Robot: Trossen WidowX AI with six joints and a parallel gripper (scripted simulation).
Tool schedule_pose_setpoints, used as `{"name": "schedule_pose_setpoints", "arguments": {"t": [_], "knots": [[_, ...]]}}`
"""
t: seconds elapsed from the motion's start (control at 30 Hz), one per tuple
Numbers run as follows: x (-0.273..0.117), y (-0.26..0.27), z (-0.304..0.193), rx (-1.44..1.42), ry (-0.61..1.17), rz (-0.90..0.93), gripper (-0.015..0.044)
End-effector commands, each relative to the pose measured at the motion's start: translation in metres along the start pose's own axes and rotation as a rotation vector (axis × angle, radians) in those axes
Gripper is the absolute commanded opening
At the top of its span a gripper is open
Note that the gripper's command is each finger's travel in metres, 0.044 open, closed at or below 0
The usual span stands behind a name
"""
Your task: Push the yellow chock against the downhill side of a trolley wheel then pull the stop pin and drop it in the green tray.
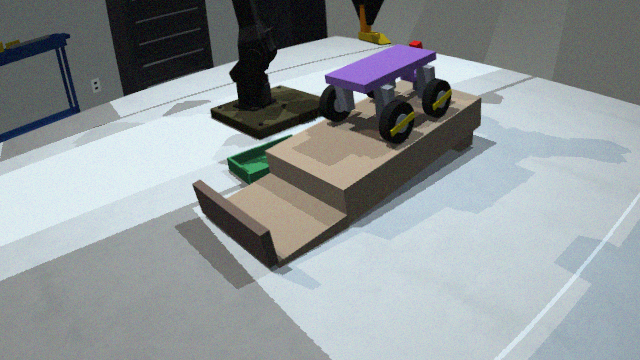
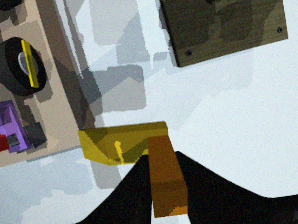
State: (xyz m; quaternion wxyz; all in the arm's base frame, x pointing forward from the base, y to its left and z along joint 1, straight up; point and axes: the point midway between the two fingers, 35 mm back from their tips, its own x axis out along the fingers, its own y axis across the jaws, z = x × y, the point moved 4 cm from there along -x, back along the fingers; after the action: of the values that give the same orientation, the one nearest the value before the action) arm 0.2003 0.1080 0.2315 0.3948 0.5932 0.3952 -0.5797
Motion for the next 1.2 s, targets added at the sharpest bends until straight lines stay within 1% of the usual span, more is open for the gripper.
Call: {"name": "schedule_pose_setpoints", "arguments": {"t": [0.0, 1.17], "knots": [[-0.0011, 0.0004, 0.0000, -0.143, 0.001, 0.002, 0.0000], [-0.0012, 0.0006, -0.0001, -1.332, 0.001, 0.000, 0.0000]]}}
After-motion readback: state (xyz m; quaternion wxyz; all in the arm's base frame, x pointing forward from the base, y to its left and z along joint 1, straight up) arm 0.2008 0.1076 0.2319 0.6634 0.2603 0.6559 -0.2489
